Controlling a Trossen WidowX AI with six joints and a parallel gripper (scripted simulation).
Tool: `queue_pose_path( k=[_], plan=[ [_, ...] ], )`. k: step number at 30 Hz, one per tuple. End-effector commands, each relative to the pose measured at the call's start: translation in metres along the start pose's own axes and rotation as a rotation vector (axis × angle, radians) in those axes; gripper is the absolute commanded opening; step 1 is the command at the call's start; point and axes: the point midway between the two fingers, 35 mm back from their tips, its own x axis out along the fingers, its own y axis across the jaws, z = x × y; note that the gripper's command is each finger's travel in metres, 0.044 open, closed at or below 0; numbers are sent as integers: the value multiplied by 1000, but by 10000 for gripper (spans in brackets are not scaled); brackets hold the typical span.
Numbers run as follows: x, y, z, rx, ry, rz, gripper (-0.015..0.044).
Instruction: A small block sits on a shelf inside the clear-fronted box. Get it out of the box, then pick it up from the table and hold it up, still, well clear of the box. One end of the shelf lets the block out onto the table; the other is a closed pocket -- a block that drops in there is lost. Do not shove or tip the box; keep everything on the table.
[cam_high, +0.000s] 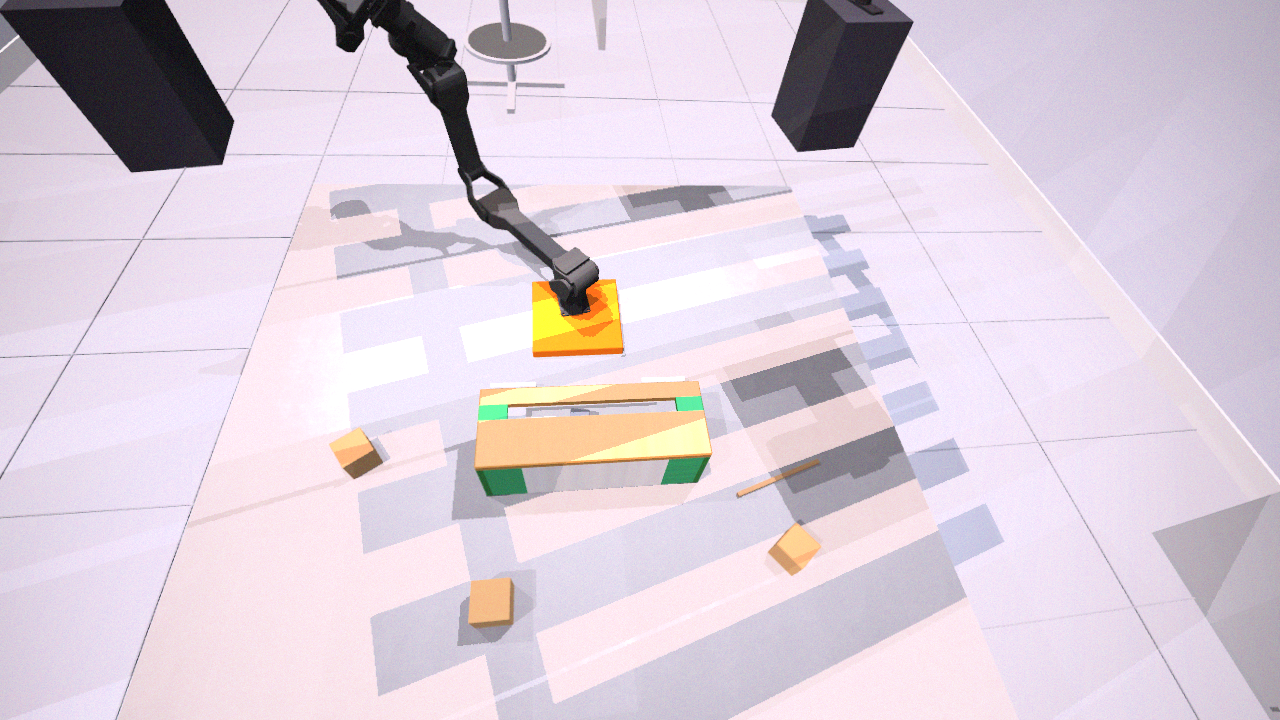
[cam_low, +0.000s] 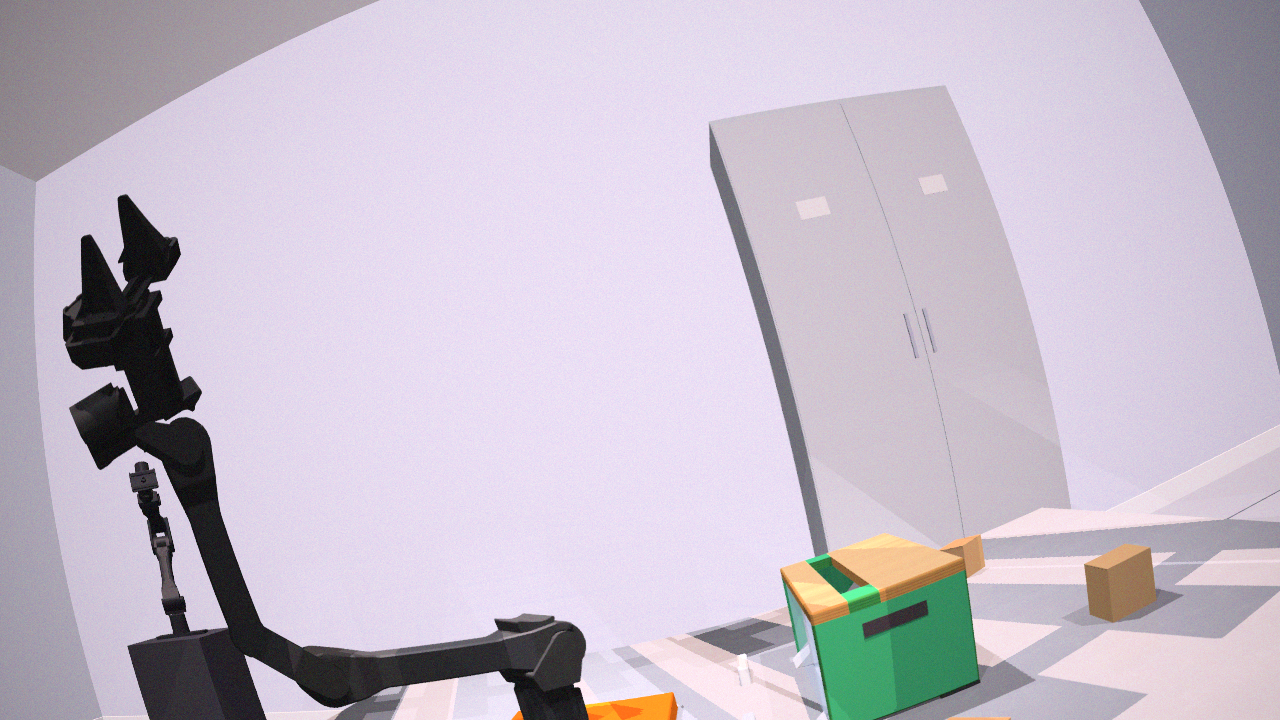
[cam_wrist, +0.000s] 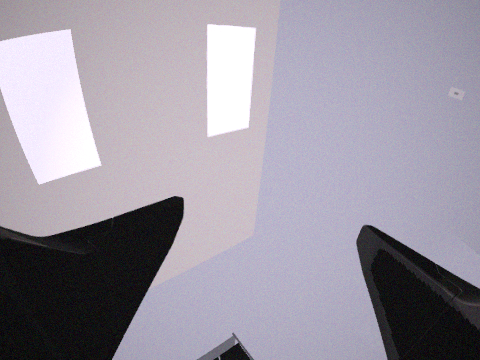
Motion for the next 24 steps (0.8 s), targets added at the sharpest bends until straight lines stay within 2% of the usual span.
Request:
queue_pose_path(
  k=[1,4,13,24],
  plan=[
    [0,1,-1,-1,1,2,400],
    [1,21,-10,-17,22,37,400],
    [-2,123,-78,-115,161,218,400],
    [-27,224,-200,-255,420,408,400]
  ],
)
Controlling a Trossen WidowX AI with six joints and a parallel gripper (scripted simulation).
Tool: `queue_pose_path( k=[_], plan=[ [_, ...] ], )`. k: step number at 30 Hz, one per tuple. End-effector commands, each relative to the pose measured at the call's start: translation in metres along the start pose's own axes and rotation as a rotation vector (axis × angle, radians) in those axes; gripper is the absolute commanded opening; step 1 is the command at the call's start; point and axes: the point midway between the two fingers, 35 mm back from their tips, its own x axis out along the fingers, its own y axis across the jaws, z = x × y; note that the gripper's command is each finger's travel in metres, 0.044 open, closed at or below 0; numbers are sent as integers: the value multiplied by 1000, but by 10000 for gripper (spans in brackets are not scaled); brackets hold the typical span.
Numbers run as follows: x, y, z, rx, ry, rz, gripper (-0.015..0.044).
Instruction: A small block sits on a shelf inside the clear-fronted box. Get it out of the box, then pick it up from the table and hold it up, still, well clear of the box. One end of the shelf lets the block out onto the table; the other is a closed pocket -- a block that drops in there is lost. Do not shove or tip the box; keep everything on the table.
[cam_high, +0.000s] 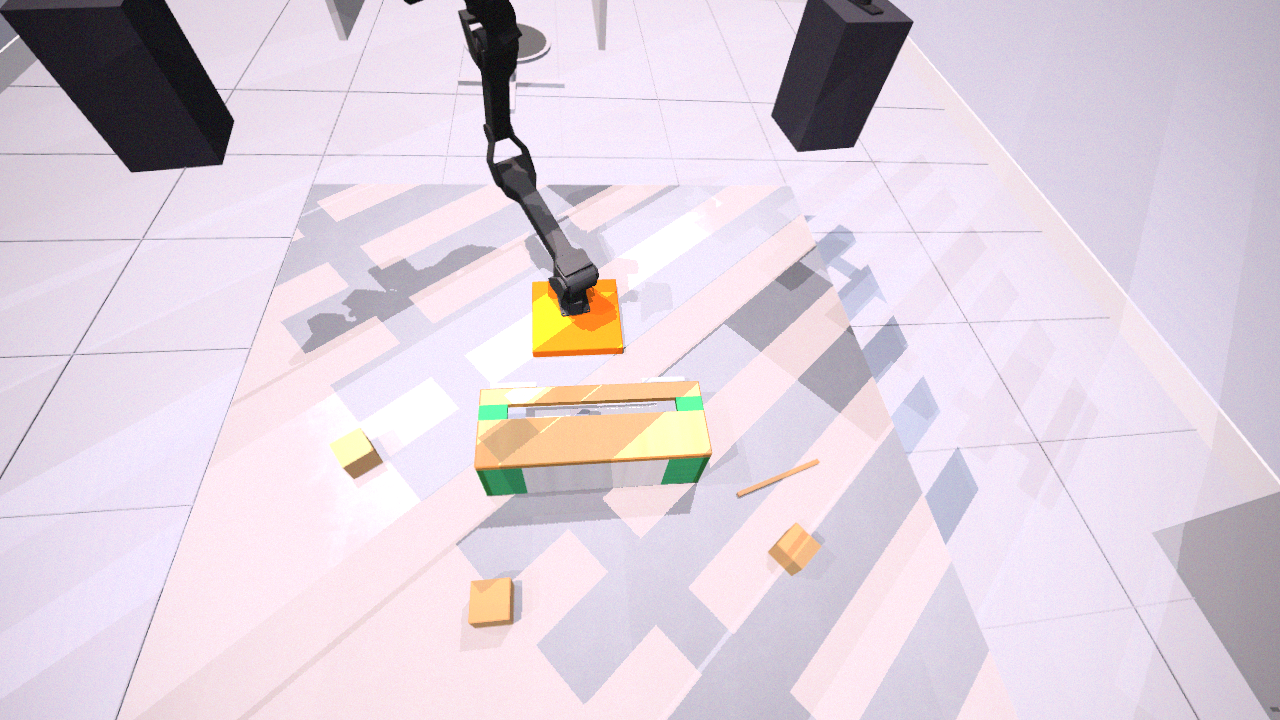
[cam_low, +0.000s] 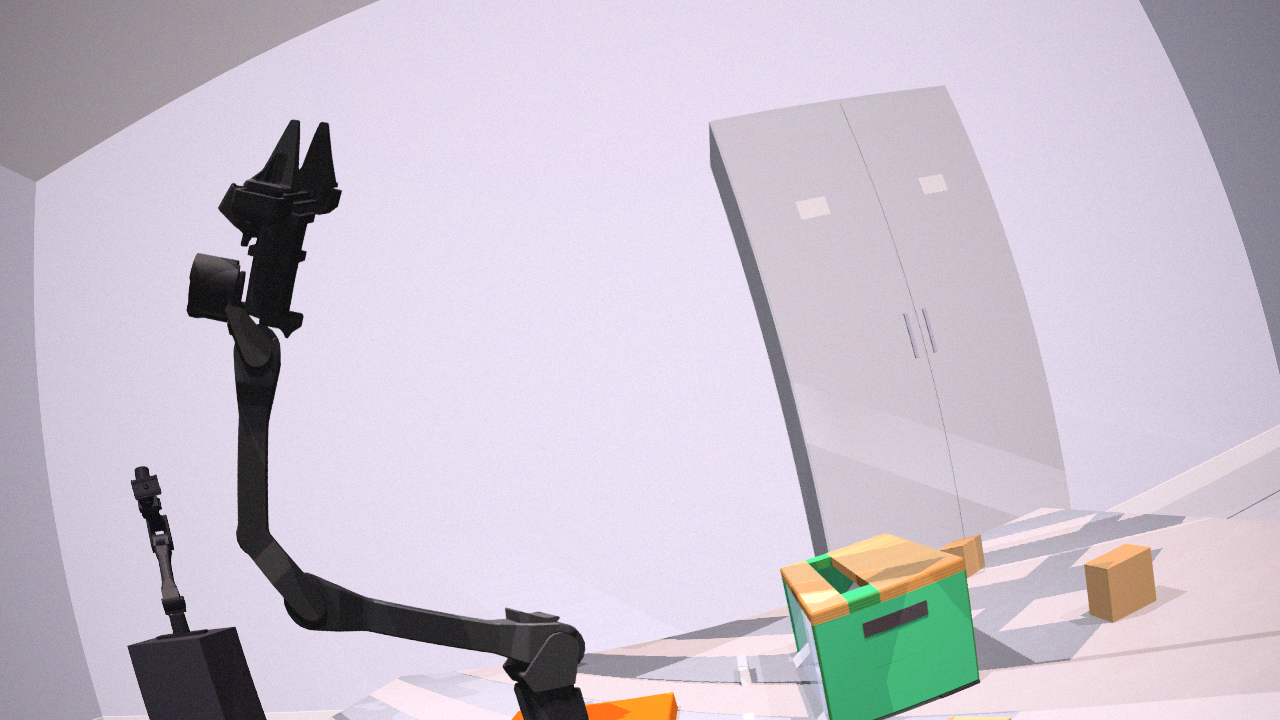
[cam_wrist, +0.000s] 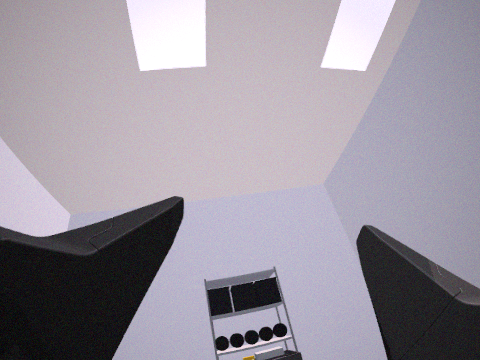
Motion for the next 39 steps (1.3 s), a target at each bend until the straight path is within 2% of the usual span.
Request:
queue_pose_path(
  k=[1,7,14,19,25,33,39],
  plan=[
    [20,48,-54,-39,144,78,400],
    [35,89,-127,-65,339,134,400],
    [40,114,-223,-88,598,148,400],
    [36,110,-291,-198,763,115,400],
    [20,100,-363,-145,1003,36,400],
    [-27,61,-463,-6,1394,-233,400],
    [-84,17,-520,149,1677,-604,400]
  ],
)
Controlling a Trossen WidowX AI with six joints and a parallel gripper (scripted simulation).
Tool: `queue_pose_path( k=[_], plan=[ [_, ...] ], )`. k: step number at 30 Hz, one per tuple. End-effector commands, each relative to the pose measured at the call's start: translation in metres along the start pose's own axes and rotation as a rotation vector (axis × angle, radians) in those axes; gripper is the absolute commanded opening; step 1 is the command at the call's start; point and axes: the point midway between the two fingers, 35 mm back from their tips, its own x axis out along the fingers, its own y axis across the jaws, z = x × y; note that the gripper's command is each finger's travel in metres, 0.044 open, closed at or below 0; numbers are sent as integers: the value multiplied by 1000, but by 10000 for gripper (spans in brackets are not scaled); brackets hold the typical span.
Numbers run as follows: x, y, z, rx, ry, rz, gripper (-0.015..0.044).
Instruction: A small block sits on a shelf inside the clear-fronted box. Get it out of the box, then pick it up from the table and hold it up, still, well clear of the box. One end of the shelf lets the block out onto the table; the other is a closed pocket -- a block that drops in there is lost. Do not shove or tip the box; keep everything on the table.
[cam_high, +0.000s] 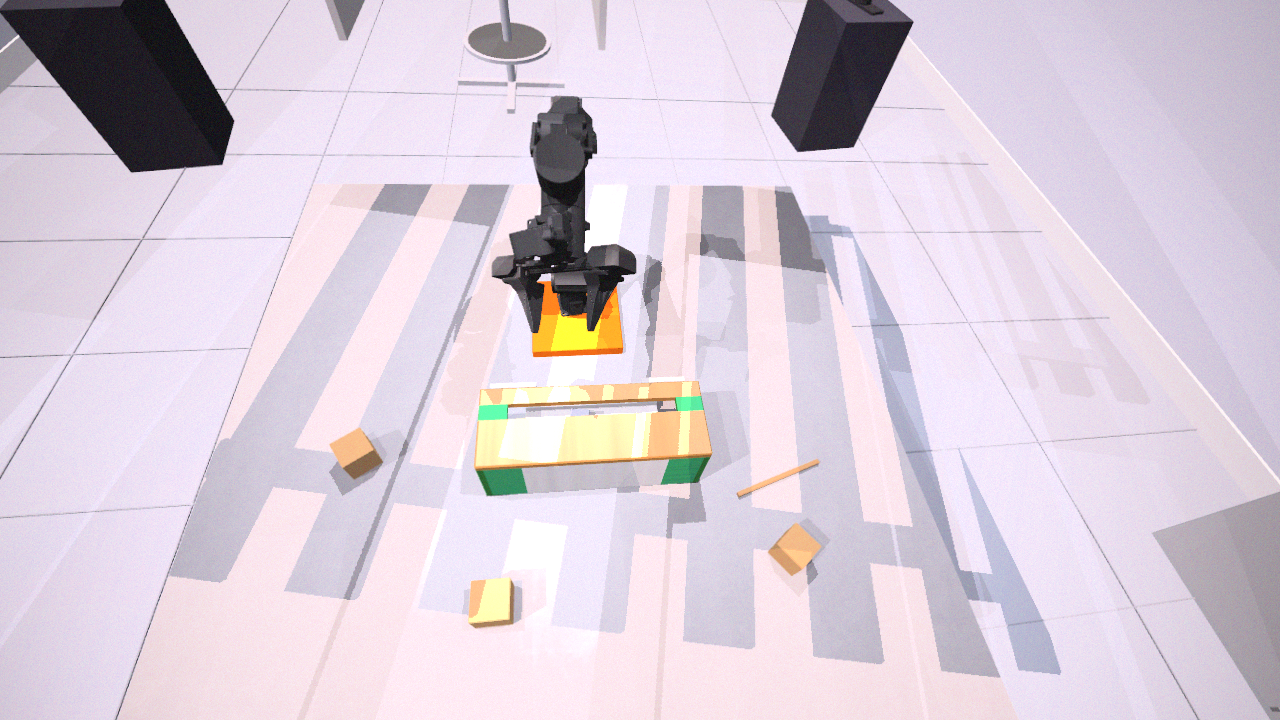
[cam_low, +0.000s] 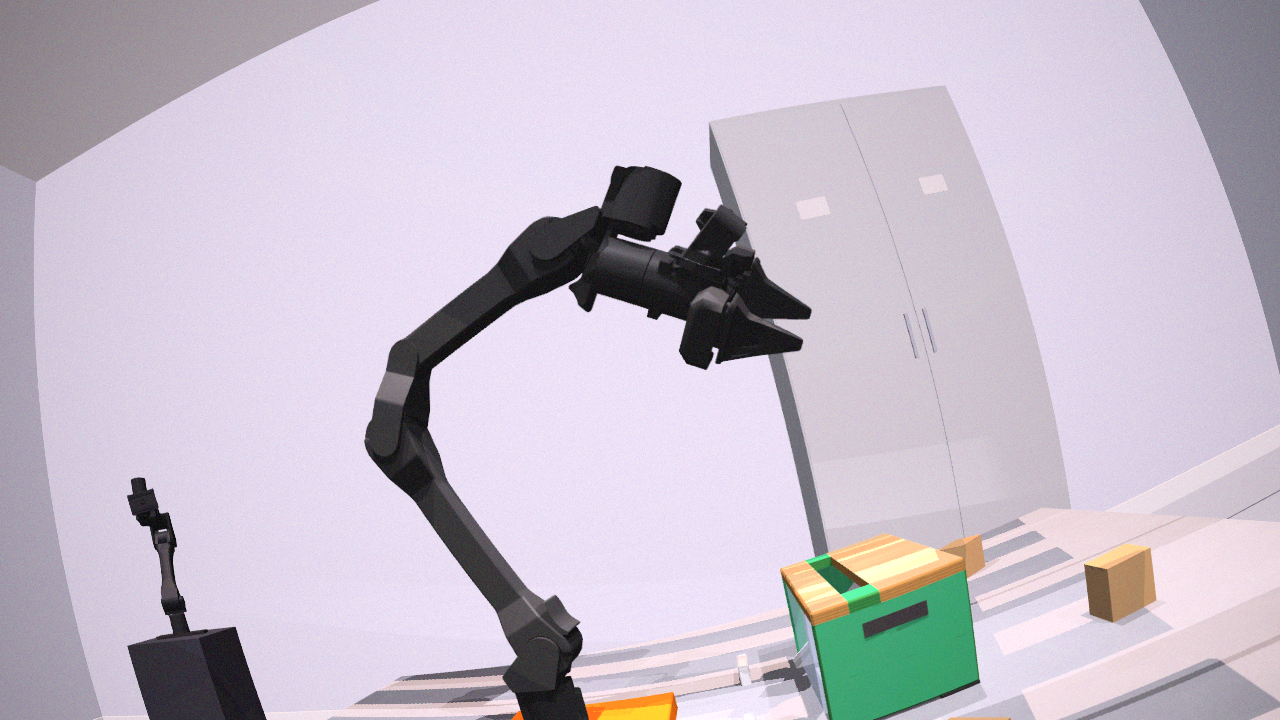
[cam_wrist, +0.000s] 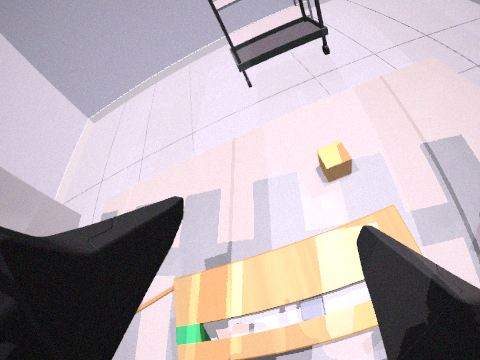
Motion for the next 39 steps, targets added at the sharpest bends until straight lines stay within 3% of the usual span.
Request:
queue_pose_path(
  k=[1,6,11,39],
  plan=[
    [48,-41,-43,258,273,-167,400],
    [75,-86,-93,607,547,-399,400],
    [80,-126,-142,1045,808,-712,400],
    [90,-133,-156,1064,818,-726,400]
  ],
)
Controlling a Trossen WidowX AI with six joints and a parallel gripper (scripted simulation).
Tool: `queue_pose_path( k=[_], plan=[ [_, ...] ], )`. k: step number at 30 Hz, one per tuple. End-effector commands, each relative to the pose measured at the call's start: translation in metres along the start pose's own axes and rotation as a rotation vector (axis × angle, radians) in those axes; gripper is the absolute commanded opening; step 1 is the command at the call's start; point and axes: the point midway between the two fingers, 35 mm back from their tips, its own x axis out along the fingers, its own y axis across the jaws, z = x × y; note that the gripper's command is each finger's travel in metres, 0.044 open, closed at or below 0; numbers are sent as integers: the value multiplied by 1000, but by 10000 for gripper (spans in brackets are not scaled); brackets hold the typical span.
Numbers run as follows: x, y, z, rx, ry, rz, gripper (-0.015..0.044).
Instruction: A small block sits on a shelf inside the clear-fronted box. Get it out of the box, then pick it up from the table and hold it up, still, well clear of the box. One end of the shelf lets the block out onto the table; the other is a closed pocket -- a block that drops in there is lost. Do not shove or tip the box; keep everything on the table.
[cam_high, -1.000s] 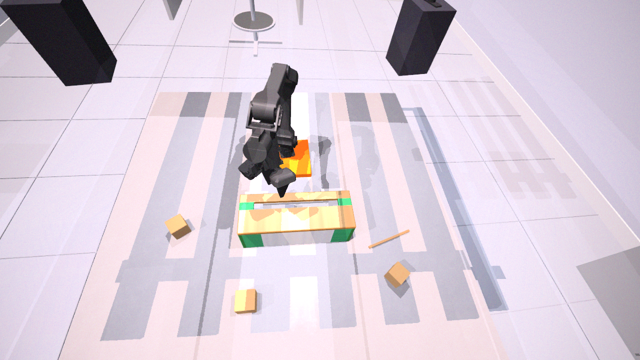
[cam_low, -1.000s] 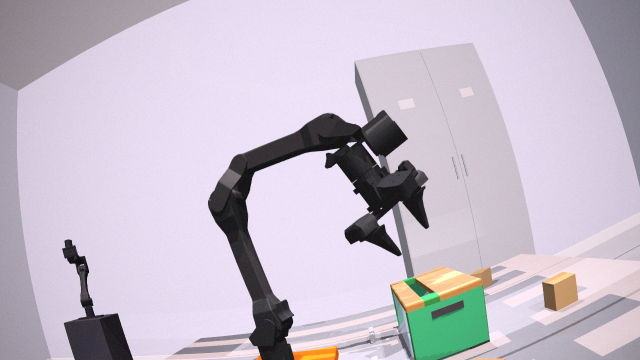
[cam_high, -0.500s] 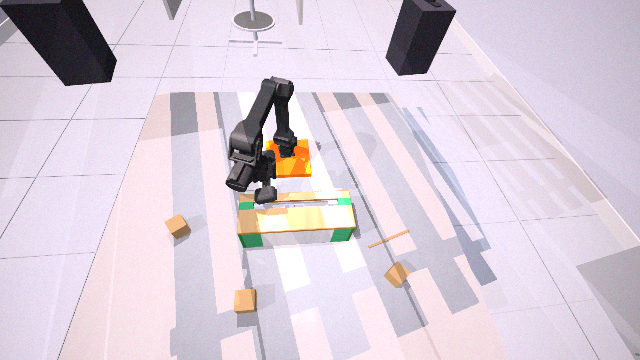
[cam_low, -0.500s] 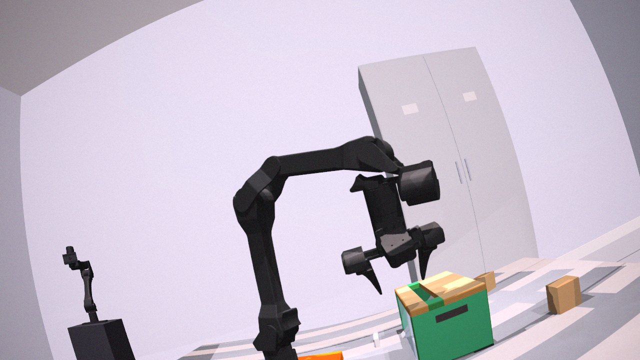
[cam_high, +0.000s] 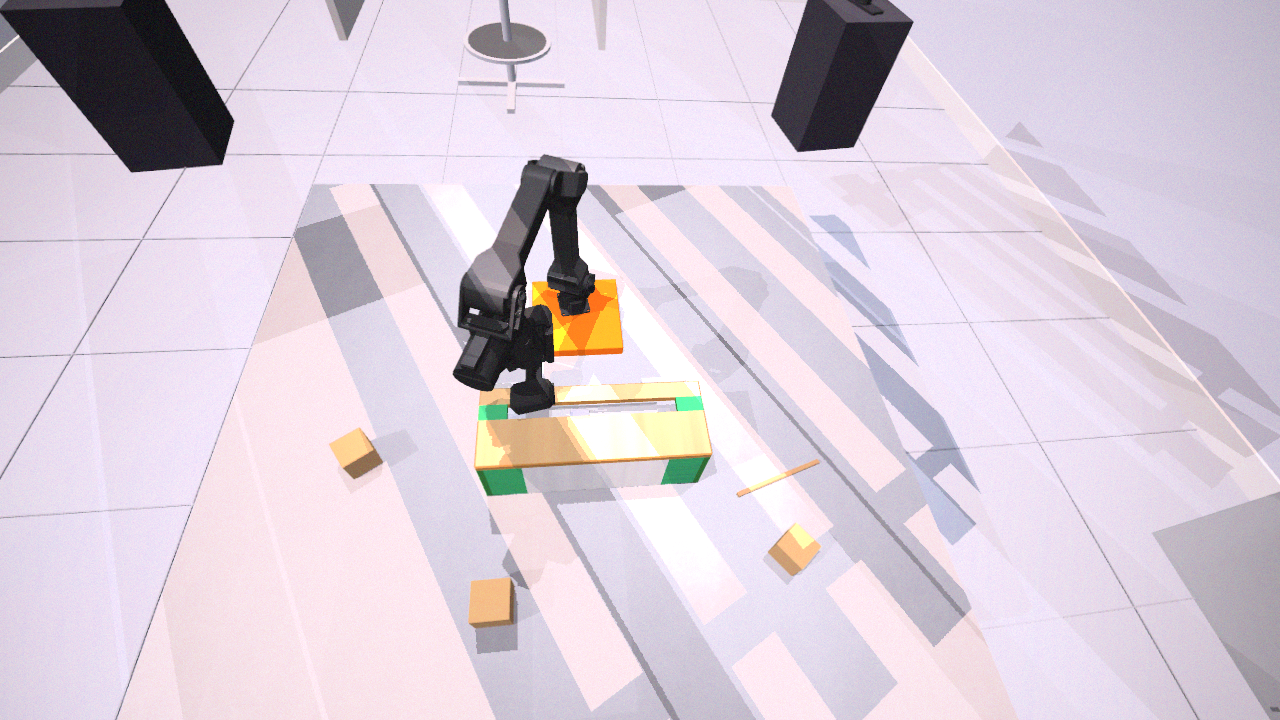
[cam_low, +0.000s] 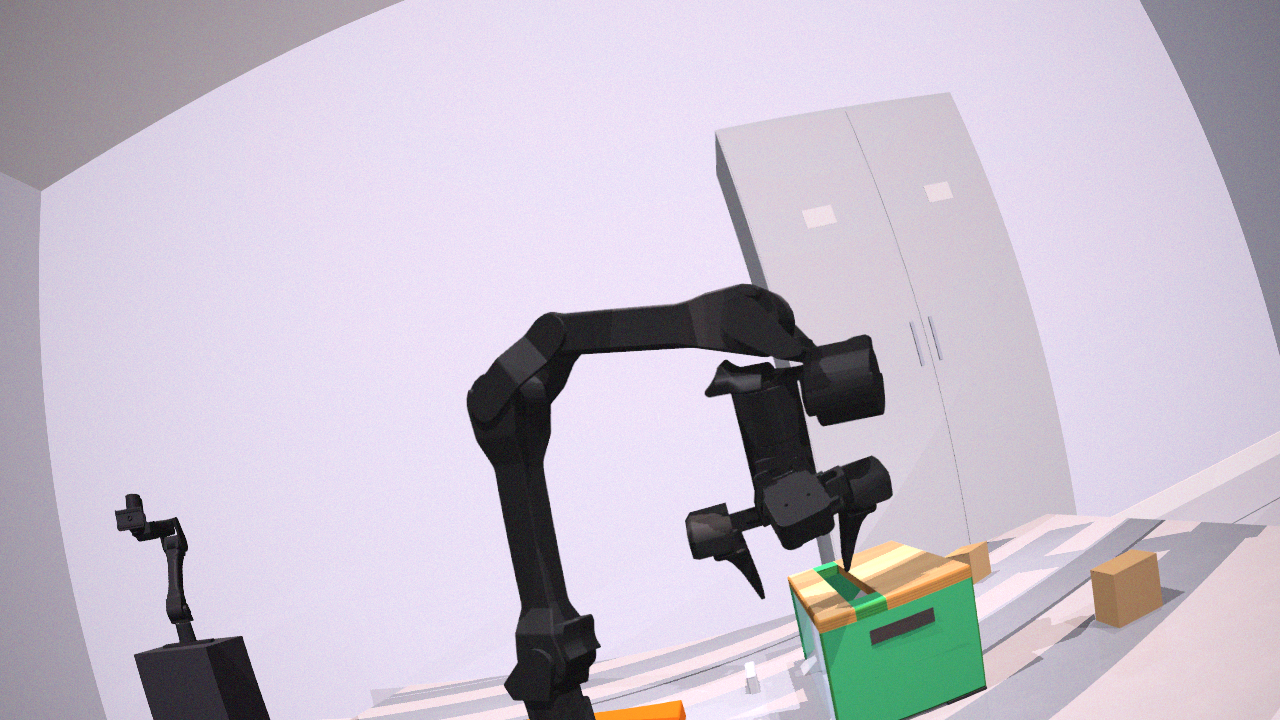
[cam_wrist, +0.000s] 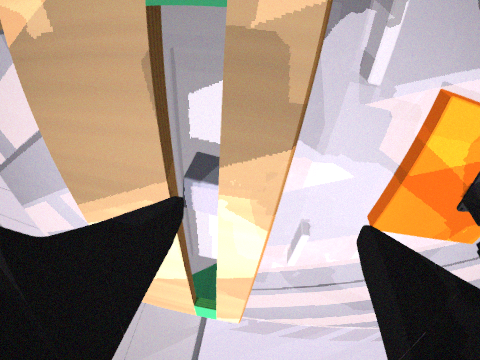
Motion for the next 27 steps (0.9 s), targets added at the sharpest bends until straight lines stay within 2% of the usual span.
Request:
queue_pose_path(
  k=[1,27],
  plan=[
    [9,0,2,6,5,-2,400],
    [49,-3,12,6,5,-2,400]
  ],
)
